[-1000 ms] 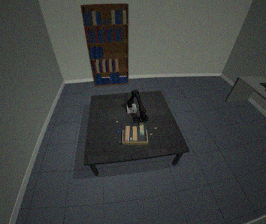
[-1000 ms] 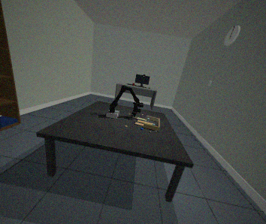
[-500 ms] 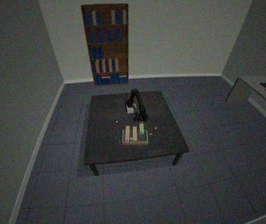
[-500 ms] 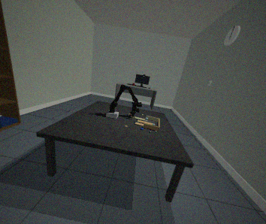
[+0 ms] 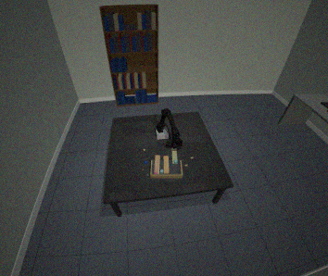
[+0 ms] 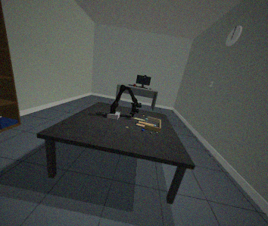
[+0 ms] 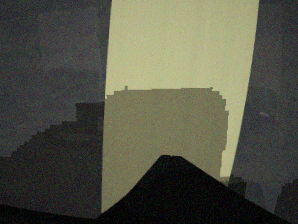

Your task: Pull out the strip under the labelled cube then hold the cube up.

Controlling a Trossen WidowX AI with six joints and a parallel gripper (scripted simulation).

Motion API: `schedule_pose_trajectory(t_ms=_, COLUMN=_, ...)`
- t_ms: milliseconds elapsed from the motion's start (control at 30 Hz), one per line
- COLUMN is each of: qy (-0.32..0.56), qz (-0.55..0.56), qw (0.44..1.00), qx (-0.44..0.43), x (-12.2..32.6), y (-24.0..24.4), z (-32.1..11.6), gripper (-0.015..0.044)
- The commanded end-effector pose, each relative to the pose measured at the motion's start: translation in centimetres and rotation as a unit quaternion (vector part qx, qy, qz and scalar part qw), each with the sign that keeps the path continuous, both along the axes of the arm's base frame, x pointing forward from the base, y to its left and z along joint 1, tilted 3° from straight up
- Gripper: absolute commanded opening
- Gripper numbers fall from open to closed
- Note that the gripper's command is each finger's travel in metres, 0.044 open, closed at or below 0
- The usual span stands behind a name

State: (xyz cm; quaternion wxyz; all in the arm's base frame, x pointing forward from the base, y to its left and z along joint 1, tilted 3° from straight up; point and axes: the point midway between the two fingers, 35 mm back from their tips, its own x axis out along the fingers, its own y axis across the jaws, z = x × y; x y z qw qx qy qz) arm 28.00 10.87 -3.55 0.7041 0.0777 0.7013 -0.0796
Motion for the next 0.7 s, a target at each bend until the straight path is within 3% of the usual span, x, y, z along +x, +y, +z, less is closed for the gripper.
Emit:
schedule_pose_trajectory(t_ms=0, qy=0.016, qz=0.002, qw=1.0, qx=-0.001, x=-1.6, y=0.1, z=-0.5, gripper=0.0)
schedule_pose_trajectory(t_ms=667, qy=0.018, qz=0.002, qw=1.0, qx=0.0, x=-4.5, y=0.7, z=-0.5, gripper=0.0)
